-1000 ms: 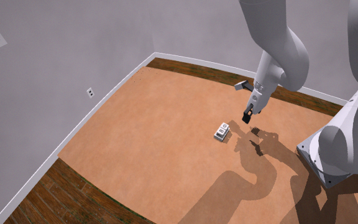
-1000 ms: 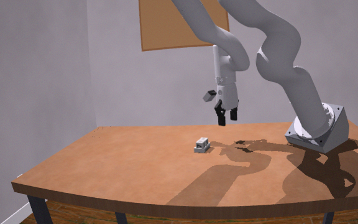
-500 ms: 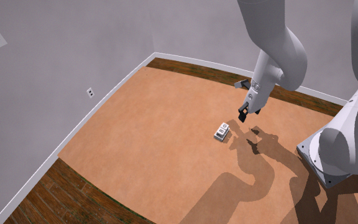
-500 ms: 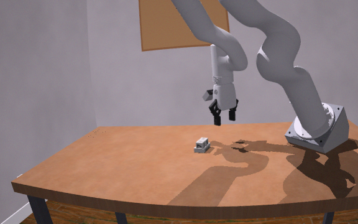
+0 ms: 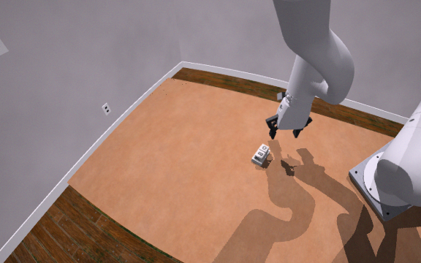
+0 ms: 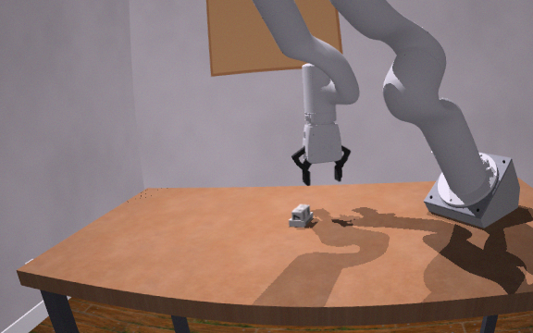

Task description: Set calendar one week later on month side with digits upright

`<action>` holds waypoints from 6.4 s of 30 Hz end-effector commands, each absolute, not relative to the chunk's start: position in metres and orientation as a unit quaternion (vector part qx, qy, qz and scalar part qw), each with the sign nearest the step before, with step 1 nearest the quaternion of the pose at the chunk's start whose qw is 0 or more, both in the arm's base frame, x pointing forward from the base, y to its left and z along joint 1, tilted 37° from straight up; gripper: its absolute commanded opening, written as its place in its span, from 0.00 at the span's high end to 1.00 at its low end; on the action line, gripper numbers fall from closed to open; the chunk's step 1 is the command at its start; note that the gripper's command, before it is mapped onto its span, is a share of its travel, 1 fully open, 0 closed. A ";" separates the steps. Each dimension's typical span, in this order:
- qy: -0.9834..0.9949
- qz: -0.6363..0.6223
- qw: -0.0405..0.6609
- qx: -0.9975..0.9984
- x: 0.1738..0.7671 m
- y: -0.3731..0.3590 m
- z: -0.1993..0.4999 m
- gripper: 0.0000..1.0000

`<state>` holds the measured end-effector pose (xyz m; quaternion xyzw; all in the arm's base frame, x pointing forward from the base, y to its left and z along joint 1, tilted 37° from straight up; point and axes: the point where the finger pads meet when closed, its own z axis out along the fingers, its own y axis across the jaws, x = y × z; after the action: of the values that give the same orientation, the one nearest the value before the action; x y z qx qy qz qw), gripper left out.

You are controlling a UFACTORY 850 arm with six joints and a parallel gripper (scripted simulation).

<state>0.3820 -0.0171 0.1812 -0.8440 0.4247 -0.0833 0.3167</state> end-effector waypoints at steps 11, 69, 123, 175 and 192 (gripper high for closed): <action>0.595 -0.003 0.319 -0.738 0.403 -0.002 0.209 0.00; 0.689 0.039 0.317 -0.650 0.416 0.010 0.227 0.53; 0.689 0.039 0.317 -0.651 0.436 0.034 0.189 0.53; 0.689 0.039 0.317 -0.651 0.436 0.034 0.189 0.53; 0.689 0.039 0.317 -0.651 0.436 0.034 0.189 0.53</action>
<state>0.4361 0.0340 0.1884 -0.6505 0.6891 0.0397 0.3168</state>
